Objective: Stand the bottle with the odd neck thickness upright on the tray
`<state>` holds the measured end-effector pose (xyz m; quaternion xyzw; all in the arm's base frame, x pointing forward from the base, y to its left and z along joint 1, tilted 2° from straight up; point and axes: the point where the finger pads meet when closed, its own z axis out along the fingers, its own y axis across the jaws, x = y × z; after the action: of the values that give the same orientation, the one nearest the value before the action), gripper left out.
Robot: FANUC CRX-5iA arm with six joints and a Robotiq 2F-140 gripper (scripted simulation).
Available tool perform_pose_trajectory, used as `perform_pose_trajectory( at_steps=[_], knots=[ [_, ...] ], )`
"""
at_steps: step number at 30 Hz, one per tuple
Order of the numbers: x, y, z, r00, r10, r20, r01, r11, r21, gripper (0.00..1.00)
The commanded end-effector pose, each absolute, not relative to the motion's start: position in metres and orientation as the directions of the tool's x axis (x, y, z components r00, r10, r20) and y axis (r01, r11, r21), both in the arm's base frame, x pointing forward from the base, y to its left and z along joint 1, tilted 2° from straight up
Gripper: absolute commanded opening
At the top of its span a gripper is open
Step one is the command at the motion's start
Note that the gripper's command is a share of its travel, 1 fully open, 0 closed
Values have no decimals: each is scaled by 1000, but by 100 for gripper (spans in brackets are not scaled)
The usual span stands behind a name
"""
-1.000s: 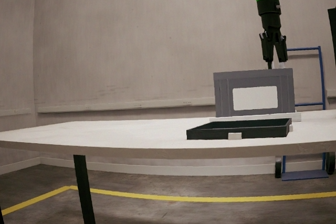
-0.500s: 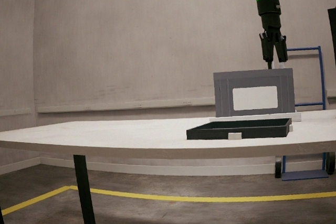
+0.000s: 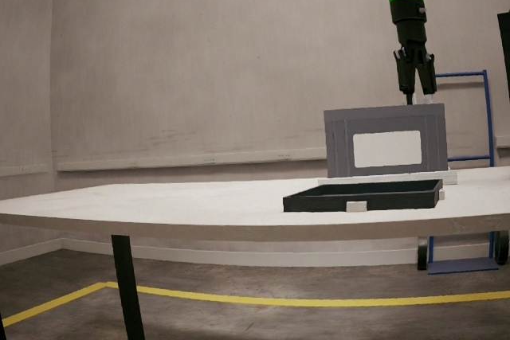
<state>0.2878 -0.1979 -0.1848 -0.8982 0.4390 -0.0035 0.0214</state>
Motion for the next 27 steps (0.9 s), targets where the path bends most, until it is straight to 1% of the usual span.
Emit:
perform_pose_trajectory(
  at_steps=[1, 4, 5, 27],
  knots=[
    [288, -198, -185, 615, -789, -11, -788, -614, -42, 44],
    [288, -198, -185, 615, -789, -11, -788, -614, -42, 44],
    [288, -198, -185, 615, -789, -11, -788, -614, -42, 10],
    [288, -198, -185, 615, -789, -11, -788, -614, -42, 10]
  ],
)
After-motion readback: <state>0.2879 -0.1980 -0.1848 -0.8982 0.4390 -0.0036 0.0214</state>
